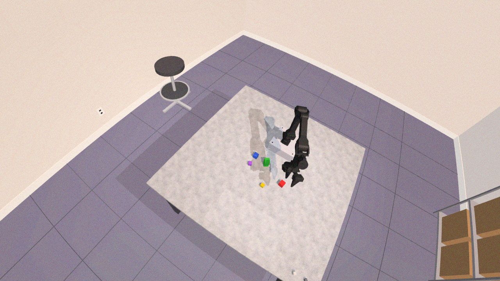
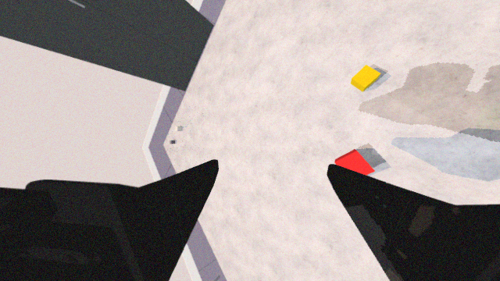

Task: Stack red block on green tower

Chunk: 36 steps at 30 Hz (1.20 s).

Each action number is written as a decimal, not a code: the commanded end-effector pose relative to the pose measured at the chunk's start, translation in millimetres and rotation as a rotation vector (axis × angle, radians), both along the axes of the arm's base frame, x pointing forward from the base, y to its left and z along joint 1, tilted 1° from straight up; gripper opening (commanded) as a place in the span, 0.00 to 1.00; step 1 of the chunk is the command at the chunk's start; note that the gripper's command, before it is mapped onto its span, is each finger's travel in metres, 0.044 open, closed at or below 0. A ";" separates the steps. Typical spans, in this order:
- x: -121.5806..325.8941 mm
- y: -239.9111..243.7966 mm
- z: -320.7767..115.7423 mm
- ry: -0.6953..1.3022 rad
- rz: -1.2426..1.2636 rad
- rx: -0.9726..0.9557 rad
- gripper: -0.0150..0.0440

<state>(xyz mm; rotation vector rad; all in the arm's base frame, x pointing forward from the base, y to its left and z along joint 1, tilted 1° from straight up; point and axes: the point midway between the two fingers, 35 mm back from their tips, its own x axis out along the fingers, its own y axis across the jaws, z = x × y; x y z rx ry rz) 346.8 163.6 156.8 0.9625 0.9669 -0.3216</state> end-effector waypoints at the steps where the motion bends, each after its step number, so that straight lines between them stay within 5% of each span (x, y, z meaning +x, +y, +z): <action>1: -7.5 -2.9 -27.8 0.115 0.166 -0.134 1.00; 14: -41.3 -23.4 -89.4 0.462 0.714 -0.371 1.00; 36: -38.9 -21.6 -141.0 0.467 0.721 -0.373 1.00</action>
